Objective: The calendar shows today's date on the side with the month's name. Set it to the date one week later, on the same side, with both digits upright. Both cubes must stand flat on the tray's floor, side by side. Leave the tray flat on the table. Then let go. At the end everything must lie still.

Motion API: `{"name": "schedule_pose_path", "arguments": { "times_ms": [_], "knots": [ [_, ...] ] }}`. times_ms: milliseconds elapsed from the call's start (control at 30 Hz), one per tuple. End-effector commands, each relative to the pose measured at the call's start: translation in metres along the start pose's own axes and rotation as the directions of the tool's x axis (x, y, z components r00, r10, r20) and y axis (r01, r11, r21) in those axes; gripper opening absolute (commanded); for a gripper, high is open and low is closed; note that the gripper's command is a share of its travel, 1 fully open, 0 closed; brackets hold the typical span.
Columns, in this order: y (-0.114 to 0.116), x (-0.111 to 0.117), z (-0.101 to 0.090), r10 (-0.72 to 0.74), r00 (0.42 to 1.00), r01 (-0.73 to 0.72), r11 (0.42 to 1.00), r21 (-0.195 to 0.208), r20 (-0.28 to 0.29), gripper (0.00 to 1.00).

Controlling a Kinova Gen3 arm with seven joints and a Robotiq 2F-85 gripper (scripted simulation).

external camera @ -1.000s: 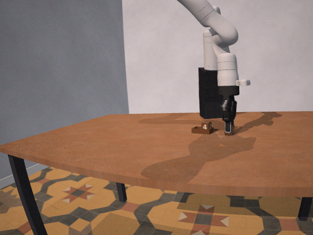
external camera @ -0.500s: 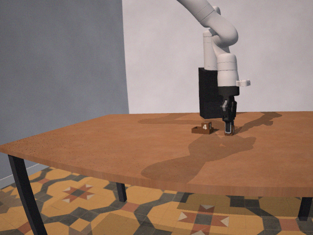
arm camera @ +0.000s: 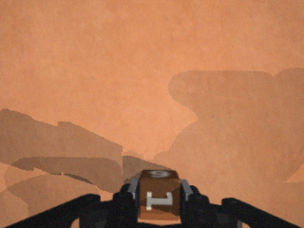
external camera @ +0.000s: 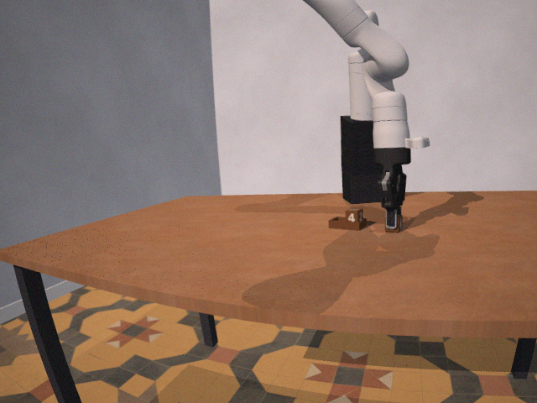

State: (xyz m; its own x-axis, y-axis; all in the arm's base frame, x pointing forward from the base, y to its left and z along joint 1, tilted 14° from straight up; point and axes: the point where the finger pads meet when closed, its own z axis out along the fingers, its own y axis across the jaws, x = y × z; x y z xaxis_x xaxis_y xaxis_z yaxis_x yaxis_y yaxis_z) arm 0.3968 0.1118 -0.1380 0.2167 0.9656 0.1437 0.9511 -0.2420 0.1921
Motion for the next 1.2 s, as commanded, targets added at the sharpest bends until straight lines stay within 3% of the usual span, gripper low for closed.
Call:
{"name": "schedule_pose_path", "arguments": {
  "times_ms": [0, 967, 1167],
  "knots": [
    [0.0005, 0.0002, -0.0004, 0.0, 1.0, 0.0, 1.0, -0.001, 0.0, 0.26],
    [0.0005, 0.0002, -0.0004, 0.0, 1.0, 0.0, 1.0, -0.001, 0.0, 0.26],
    [0.0005, 0.0002, -0.0004, 0.0, 1.0, 0.0, 1.0, -0.001, 0.0, 0.34]
  ]
}}
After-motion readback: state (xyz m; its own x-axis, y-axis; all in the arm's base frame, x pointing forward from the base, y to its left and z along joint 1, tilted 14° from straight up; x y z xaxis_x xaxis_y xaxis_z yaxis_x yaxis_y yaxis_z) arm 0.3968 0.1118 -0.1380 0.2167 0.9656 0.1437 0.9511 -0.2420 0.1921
